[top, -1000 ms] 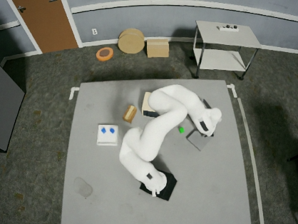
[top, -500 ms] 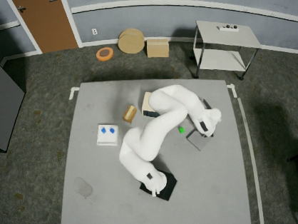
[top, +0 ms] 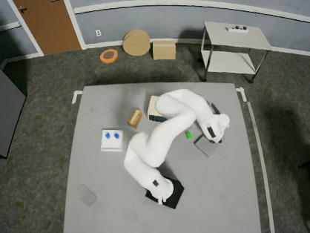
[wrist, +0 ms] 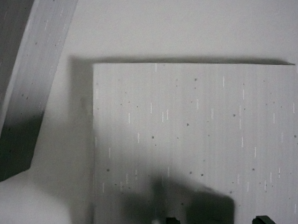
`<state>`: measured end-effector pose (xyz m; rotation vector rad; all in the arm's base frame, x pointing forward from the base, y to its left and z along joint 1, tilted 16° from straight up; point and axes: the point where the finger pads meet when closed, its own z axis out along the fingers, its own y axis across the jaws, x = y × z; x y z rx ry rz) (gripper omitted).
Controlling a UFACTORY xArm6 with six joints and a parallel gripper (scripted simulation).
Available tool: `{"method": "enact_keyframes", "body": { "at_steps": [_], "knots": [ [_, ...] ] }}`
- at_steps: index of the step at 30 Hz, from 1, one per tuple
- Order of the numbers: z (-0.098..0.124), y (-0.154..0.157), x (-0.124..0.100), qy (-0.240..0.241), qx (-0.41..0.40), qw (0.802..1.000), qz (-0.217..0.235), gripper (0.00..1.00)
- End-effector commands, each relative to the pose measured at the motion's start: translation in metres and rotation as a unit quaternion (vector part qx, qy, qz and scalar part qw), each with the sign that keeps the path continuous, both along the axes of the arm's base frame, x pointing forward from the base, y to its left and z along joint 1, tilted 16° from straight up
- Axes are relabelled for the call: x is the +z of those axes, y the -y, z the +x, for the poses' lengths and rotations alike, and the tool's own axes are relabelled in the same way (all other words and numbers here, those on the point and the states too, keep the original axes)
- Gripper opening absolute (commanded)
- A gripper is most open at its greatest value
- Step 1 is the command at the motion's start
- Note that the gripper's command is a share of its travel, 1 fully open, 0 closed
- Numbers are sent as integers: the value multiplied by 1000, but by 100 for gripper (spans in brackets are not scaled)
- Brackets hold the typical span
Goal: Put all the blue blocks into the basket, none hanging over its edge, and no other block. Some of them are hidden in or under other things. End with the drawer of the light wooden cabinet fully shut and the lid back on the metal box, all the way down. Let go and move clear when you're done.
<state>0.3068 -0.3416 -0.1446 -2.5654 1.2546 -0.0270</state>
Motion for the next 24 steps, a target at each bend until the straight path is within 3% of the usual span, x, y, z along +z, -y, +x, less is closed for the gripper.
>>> {"method": "enact_keyframes", "body": {
  "at_steps": [1, 24],
  "knots": [
    [1, 1, -1, 1, 0, 1000, -2, 44],
    [3, -1, -9, 1, 0, 1000, -2, 44]
  ]
}}
